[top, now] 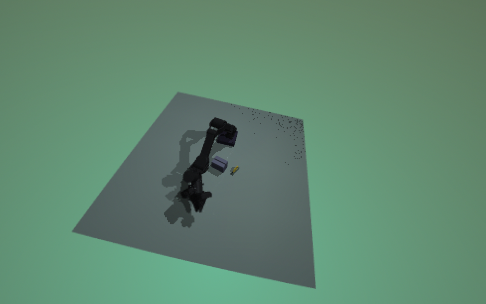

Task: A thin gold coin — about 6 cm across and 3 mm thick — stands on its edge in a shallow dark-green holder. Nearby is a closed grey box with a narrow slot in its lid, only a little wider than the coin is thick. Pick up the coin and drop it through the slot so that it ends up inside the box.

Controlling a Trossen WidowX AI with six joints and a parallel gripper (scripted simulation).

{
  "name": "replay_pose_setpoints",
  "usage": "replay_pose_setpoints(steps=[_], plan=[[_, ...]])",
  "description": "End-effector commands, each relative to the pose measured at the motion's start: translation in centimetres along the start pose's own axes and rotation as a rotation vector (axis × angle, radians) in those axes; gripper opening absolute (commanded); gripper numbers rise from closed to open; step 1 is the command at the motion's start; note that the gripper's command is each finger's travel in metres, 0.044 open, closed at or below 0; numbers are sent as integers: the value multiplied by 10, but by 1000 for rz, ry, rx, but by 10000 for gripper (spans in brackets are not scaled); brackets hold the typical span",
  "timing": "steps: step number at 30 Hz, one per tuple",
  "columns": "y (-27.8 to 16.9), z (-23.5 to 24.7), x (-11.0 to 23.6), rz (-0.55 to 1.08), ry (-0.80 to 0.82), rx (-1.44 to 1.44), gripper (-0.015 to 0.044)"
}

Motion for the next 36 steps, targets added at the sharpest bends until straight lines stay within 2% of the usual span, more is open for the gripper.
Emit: replay_pose_setpoints(steps=[1,13,26,36], plan=[[-52,42,13,137,-179,-76,161],[-143,88,66,369,-551,-89,161],[-208,112,167,561,-981,70,161],[-214,114,174,572,-1008,86,161]])
Point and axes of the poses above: the point midway between the two fingers, 35 mm back from their tips, its own x axis back along the fingers, its own z axis across the jaws, y = z × x, the point moved 10 cm from there along x, back along the fingers, and after that the axes turned 10 degrees about -x, right-handed, at the moved point
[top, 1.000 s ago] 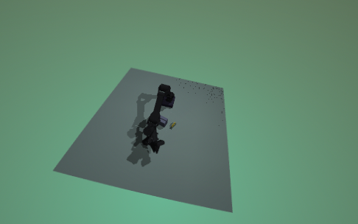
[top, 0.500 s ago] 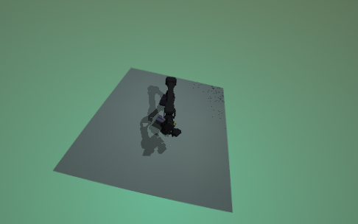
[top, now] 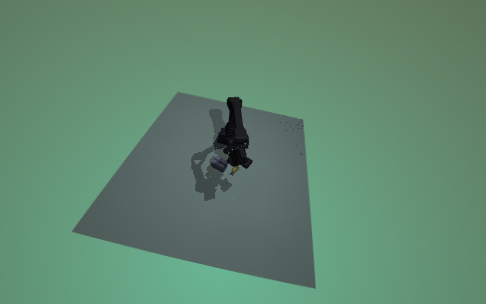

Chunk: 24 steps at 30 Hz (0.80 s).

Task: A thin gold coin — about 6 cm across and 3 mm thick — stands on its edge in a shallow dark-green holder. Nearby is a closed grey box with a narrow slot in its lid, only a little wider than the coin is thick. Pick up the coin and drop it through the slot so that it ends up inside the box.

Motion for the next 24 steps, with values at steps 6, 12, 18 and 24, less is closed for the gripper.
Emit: replay_pose_setpoints(steps=[6,12,18,24], plan=[[-5,-1,-33,-1,-16,0,161],[-5,-2,-43,-1,-16,0,161],[-5,-2,-48,-1,-16,0,161],[-5,-1,-57,-1,-16,0,161]])
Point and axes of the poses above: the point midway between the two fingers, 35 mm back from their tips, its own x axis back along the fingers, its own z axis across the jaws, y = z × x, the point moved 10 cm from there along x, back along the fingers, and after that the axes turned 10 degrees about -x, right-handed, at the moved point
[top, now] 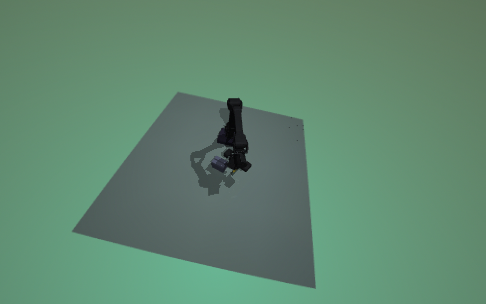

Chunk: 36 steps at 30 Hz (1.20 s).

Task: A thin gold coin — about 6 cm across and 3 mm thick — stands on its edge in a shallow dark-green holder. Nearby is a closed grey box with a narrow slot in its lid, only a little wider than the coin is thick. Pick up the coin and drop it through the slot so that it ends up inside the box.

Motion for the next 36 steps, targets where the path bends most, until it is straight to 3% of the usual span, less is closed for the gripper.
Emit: replay_pose_setpoints(steps=[1,36], plan=[[0,0,-10,3,-11,-4,161],[-1,-3,-61,3,-11,-4,161]])
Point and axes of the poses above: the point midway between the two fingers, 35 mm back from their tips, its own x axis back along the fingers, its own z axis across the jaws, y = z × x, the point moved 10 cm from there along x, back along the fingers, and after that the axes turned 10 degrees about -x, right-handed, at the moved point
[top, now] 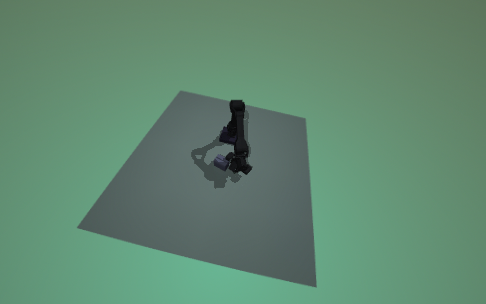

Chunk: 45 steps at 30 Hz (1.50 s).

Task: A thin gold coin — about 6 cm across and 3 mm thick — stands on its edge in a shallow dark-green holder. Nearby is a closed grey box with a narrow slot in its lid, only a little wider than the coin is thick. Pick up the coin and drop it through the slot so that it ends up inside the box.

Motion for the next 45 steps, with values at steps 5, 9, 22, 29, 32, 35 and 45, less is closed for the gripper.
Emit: replay_pose_setpoints(steps=[5,9,22,29,32,35,45], plan=[[0,-1,-5,2,-9,-2,29],[0,-1,-5,2,-9,-2,0],[0,0,3,2,-8,-2,0],[2,2,20,1,-8,-2,0],[2,3,28,1,-8,-2,0],[2,3,35,1,-8,-2,0],[2,3,61,1,-8,-2,0]])
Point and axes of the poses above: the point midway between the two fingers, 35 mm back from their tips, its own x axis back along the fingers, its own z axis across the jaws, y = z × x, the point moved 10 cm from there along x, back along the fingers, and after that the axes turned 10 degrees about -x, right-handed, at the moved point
